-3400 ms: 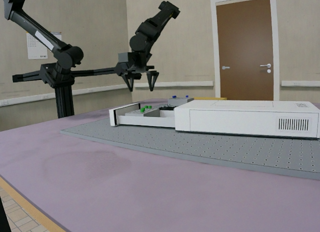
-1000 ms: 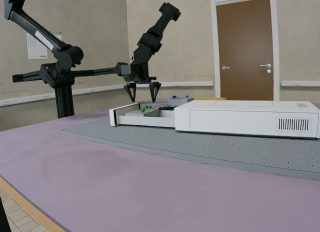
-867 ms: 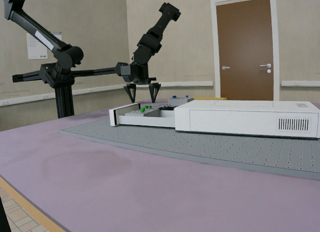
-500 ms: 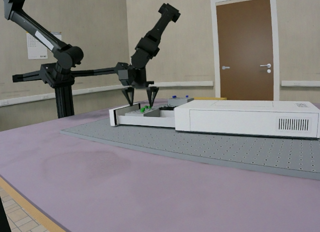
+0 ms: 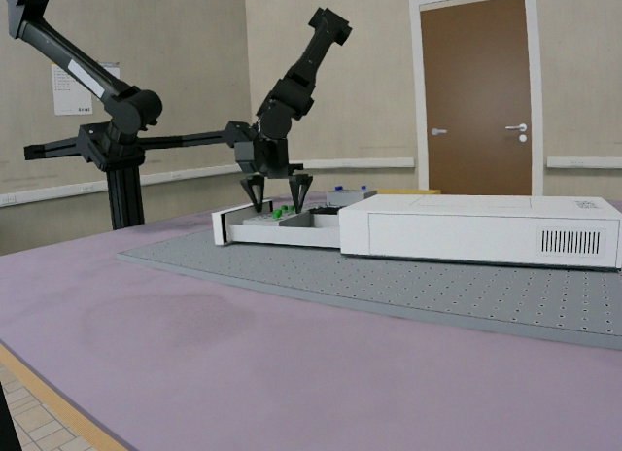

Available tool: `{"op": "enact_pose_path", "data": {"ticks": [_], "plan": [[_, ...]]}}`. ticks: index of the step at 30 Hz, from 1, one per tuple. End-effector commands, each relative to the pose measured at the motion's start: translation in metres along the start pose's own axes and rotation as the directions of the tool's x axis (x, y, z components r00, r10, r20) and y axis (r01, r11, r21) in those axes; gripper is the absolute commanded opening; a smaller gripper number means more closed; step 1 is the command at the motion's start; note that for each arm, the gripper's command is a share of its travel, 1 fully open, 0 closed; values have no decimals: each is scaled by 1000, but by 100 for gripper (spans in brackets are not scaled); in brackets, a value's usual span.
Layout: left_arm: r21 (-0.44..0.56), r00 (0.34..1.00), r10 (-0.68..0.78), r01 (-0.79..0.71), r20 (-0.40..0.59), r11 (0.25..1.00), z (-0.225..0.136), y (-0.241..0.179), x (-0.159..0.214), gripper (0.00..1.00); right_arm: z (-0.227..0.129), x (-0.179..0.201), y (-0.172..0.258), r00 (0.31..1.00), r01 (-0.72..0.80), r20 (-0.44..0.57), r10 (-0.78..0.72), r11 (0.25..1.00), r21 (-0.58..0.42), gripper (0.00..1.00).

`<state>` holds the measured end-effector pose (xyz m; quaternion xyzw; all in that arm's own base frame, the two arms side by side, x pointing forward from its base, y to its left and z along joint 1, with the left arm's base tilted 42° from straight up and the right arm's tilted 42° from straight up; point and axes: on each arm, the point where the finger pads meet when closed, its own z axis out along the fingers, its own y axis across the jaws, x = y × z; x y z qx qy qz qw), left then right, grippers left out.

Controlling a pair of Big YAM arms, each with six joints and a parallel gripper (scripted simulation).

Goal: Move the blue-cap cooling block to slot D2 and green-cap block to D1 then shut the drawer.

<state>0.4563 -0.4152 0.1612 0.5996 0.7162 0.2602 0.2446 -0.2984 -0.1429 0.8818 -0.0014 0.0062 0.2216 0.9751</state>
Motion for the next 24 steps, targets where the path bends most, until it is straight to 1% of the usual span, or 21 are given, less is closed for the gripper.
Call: {"op": "enact_pose_path", "data": {"ticks": [1, 3, 6, 10, 13, 17, 20, 23, 24], "plan": [[-8, 1000, 6, -6, 23, 1000, 0, -8, -15, 100, 1, -12, -1, 1000, 1, 18, -1, 1000, -1, 0], [-8, 1000, 6, -6, 23, 1000, 0, -8, -15, 100, 1, -12, -1, 1000, 1, 18, -1, 1000, -1, 0], [-29, 998, -24, 26, 54, 999, -9, 0, -15, 100, 1, -12, -1, 1000, 1, 18, -1, 1000, -1, 0], [-33, 998, -29, 30, 49, 999, -16, 13, -16, 100, 1, -12, -1, 1000, 1, 18, -1, 1000, -1, 0], [-26, 999, -29, 29, 32, 999, -8, 22, -11, 100, 1, -12, -1, 1000, 1, 18, -1, 1000, -1, 0], [-21, 999, -24, 24, 26, 999, 13, 18, -12, 100, 1, -12, -1, 1000, 1, 18, -1, 1000, -1, 0], [-21, 999, -23, 24, 26, 999, 15, 17, -12, 100, 1, -12, -1, 1000, 1, 18, -1, 1000, -1, 0], [-2, 1000, 1, -1, 0, 1000, 24, 8, -5, 100, 1, -12, -1, 1000, 1, 18, -1, 1000, -1, 0], [-1, 1000, 12, -12, 8, 1000, 25, 4, -5, 100, 1, -12, -1, 1000, 1, 18, -1, 1000, -1, 0]]}}
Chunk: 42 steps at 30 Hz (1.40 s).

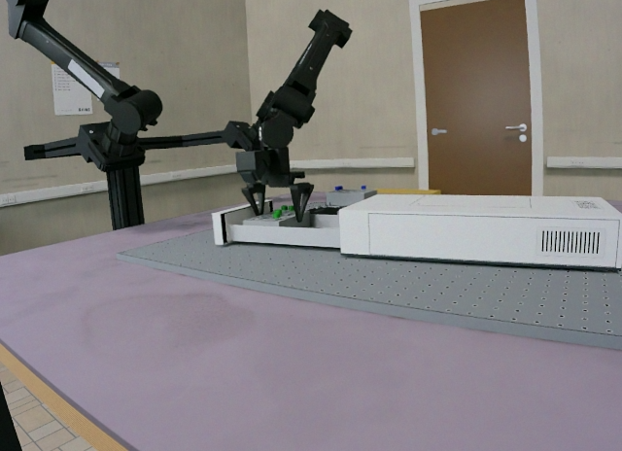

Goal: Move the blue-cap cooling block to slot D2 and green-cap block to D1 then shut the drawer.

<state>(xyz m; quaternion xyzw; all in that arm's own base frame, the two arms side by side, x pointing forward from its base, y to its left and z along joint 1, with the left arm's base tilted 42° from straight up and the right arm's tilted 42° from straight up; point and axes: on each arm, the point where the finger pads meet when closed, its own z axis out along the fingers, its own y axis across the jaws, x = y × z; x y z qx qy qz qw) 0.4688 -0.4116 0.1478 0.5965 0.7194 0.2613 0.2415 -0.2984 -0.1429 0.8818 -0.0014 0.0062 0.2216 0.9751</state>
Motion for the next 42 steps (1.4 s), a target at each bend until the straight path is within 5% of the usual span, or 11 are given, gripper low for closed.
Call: {"op": "enact_pose_path", "data": {"ticks": [1, 20, 42], "plan": [[-4, 999, 28, -28, 26, 1000, 7, 0, -9, 100, 1, -12, -1, 1000, 1, 18, -1, 1000, -1, 0], [-35, 998, -19, 21, 56, 999, -6, 26, -15, 100, 1, -12, -1, 1000, 1, 18, -1, 1000, -1, 0], [-21, 999, -9, 10, 38, 1000, 0, 0, -16, 100, 1, -12, -1, 1000, 1, 18, -1, 1000, -1, 0]]}}
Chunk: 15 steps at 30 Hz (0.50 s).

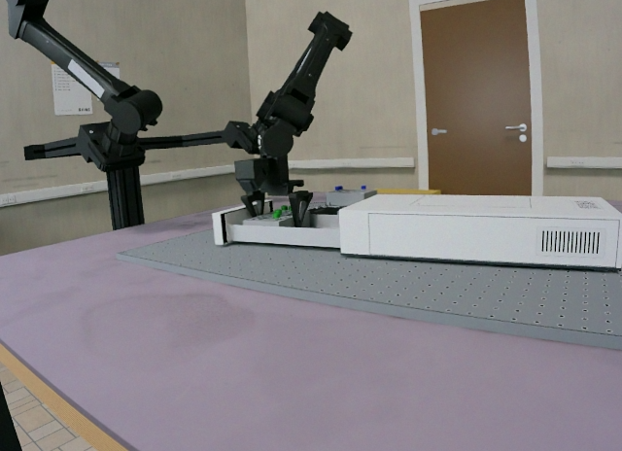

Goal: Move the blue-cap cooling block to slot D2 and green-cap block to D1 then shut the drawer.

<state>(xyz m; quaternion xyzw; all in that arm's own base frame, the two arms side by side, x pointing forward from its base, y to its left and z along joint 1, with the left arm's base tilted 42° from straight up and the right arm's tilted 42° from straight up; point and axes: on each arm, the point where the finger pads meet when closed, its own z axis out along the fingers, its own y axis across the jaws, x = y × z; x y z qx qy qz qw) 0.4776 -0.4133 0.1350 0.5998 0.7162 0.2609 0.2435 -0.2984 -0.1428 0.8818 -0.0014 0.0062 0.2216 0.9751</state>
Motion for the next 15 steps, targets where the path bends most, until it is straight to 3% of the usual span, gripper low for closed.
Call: {"op": "enact_pose_path", "data": {"ticks": [1, 10, 15], "plan": [[-19, 999, -17, 17, 32, 1000, -13, 6, -12, 100, 1, -12, -1, 1000, 1, 18, -1, 1000, -1, 0], [-24, 999, -17, 18, 47, 1000, -17, 7, -16, 100, 1, -12, -1, 1000, 1, 18, -1, 1000, -1, 0], [-24, 999, -17, 18, 47, 1000, -17, 7, -16, 92, 1, -12, -1, 1000, 1, 18, -1, 1000, -1, 0]]}}
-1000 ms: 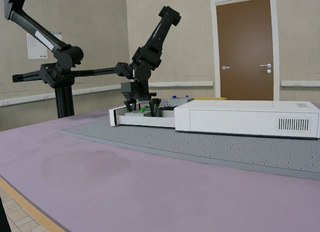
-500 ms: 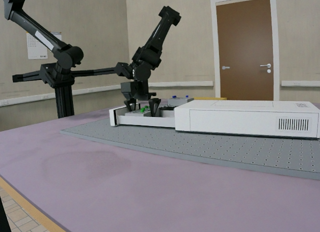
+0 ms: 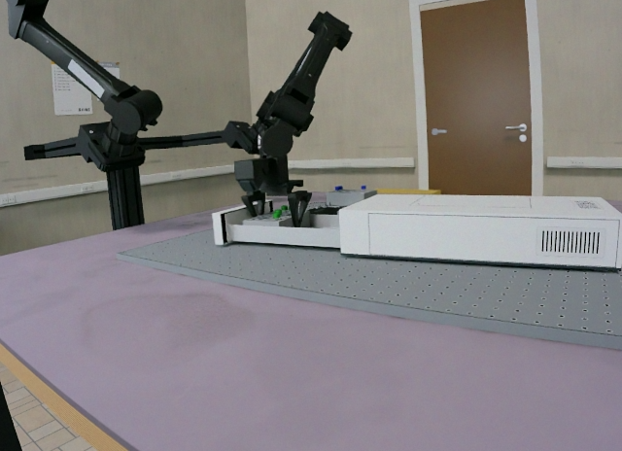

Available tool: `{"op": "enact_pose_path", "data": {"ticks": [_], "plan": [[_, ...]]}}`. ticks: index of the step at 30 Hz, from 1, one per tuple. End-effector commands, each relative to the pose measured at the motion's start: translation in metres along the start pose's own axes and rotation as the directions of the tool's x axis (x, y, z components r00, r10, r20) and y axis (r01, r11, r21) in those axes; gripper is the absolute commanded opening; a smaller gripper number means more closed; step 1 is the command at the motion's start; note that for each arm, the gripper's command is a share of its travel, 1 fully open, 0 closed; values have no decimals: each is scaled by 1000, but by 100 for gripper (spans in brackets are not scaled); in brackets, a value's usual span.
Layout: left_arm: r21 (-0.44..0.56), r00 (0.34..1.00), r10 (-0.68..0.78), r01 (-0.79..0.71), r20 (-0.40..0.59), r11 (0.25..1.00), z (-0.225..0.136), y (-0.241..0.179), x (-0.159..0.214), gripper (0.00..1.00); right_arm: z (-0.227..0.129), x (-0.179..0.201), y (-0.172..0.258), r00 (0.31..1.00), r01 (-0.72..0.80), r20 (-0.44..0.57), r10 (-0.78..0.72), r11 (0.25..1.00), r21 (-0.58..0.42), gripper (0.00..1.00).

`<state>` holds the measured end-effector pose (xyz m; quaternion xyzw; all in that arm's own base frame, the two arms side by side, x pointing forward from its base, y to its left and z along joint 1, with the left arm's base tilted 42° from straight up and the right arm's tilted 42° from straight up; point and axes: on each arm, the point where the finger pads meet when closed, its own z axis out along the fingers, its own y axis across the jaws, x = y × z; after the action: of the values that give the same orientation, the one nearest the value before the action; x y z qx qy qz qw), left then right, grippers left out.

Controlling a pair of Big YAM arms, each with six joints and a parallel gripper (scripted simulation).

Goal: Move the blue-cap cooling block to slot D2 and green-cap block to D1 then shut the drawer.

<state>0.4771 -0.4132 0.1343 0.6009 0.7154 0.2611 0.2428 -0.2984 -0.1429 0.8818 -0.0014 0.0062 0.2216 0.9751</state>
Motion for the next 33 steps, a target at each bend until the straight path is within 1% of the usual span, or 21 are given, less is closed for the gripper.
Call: {"op": "enact_pose_path", "data": {"ticks": [1, 5, 7, 22, 24, 33], "plan": [[-19, 999, -19, 20, 32, 1000, -14, 9, -14, 90, 1, -12, -1, 1000, 1, 18, -1, 1000, -1, 0], [-19, 999, -19, 20, 32, 1000, -12, 10, -11, 83, 1, -12, -1, 1000, 1, 18, -1, 1000, -1, 0], [-19, 999, -19, 20, 32, 1000, -12, 10, -11, 83, 1, -12, -1, 1000, 1, 18, -1, 1000, -1, 0], [-19, 999, -19, 20, 32, 1000, -12, 10, -11, 58, 1, -12, -1, 1000, 1, 18, -1, 1000, -1, 0], [-19, 999, -19, 20, 32, 1000, -12, 10, -11, 58, 1, -12, -1, 1000, 1, 18, -1, 1000, -1, 0], [-19, 999, -19, 20, 32, 1000, -12, 10, -11, 43, 1, -12, -1, 1000, 1, 18, -1, 1000, -1, 0]]}}
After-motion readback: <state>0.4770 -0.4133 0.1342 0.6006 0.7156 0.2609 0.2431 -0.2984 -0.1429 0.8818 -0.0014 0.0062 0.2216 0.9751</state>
